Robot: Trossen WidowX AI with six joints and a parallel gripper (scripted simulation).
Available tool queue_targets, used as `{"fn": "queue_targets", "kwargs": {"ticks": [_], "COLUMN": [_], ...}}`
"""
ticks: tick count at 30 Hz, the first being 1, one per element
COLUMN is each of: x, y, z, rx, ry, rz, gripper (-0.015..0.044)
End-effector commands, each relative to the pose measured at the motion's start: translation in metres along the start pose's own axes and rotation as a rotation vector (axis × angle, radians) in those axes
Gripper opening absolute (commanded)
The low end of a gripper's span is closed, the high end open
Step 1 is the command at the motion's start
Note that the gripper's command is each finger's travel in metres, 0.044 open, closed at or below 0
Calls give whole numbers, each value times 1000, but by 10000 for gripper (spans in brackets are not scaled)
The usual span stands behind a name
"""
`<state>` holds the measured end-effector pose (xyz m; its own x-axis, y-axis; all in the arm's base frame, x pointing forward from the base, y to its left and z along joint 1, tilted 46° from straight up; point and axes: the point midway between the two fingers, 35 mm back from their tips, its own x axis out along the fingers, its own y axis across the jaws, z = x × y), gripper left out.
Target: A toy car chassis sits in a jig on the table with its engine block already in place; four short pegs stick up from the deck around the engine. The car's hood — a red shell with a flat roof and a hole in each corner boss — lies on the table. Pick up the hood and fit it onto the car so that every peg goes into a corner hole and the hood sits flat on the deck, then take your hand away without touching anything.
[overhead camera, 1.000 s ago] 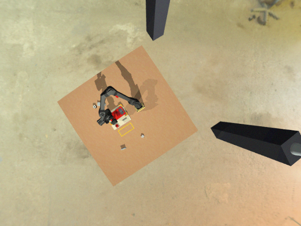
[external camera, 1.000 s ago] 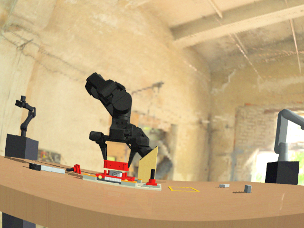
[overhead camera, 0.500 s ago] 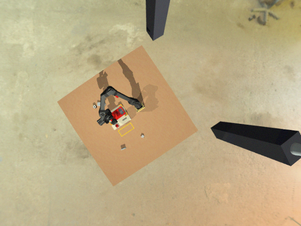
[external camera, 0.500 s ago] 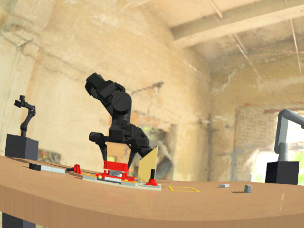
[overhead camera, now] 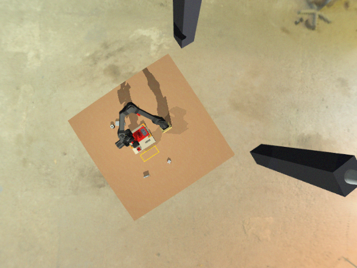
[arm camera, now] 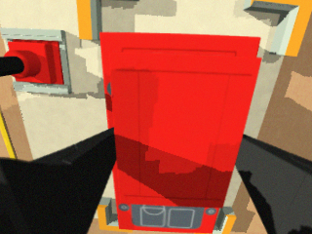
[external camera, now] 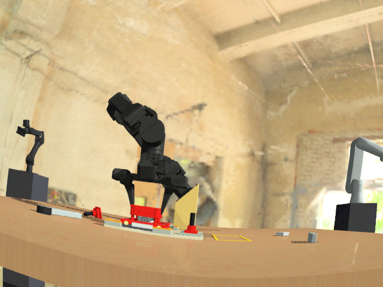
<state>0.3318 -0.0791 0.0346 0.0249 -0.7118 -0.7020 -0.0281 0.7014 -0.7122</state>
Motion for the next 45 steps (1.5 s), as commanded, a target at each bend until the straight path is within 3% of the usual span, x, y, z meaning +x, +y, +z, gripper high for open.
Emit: {"fn": "queue_targets", "kwargs": {"ticks": [1, 30, 45], "x": [2, 9, 10], "y": [0, -1, -1], "z": [0, 0, 0], "rx": [-5, 0, -1], "ry": [-1, 0, 0], "rz": [-3, -3, -3], "gripper": [0, 0, 394]}}
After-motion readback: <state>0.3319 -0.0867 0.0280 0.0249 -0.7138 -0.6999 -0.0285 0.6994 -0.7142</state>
